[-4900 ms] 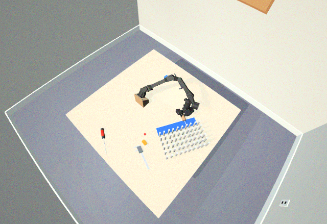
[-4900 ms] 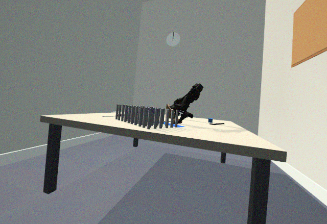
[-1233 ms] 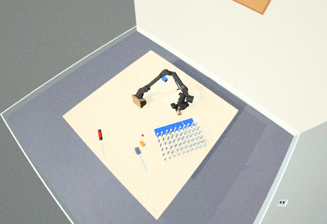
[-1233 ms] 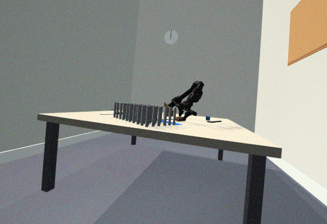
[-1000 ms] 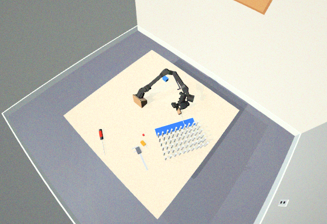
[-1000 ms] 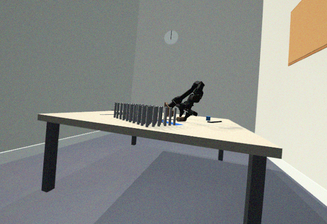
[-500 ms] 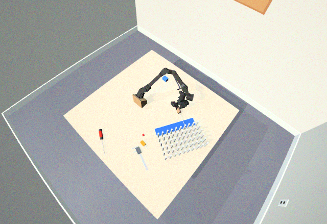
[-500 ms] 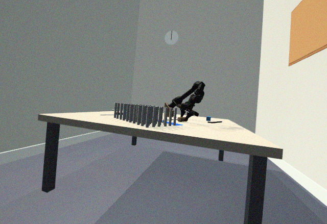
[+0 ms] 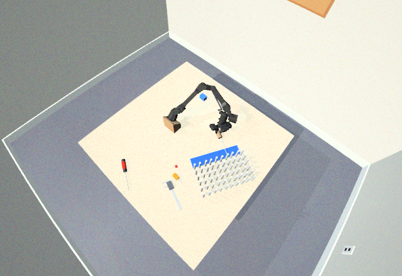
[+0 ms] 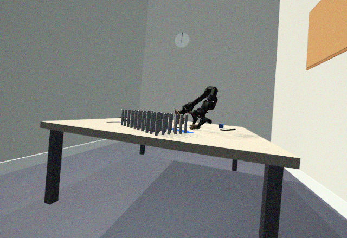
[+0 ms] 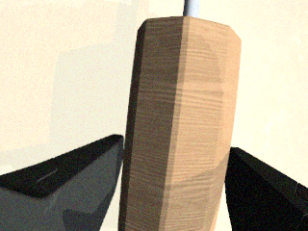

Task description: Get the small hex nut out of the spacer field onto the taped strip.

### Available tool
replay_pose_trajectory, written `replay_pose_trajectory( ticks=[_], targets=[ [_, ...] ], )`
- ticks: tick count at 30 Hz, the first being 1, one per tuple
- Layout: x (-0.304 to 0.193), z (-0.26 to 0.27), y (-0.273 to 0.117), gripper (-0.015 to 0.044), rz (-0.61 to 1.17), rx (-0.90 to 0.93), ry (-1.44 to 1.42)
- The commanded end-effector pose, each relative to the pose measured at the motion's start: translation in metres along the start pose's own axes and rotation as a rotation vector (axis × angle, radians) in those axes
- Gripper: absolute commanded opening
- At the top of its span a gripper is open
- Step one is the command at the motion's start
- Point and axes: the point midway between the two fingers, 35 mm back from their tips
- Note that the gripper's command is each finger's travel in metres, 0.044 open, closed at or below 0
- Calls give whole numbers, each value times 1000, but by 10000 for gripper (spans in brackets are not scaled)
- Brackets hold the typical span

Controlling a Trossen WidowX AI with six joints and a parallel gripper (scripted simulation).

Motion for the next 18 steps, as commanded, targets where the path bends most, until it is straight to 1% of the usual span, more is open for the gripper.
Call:
replay_pose_trajectory(
  ticks=[1,18],
  targets=[
    [-3,-1,-1,0,-3,-1,6],
    [0,-3,-12,0,-4,-1,4]
  ],
)
Point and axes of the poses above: the point midway between the two fingers, 35 mm back from their tips, its own y axis out along the fingers, its own z axis across the jaws, x = y × z, and after that the axes turned 5 degrees about y, right-handed
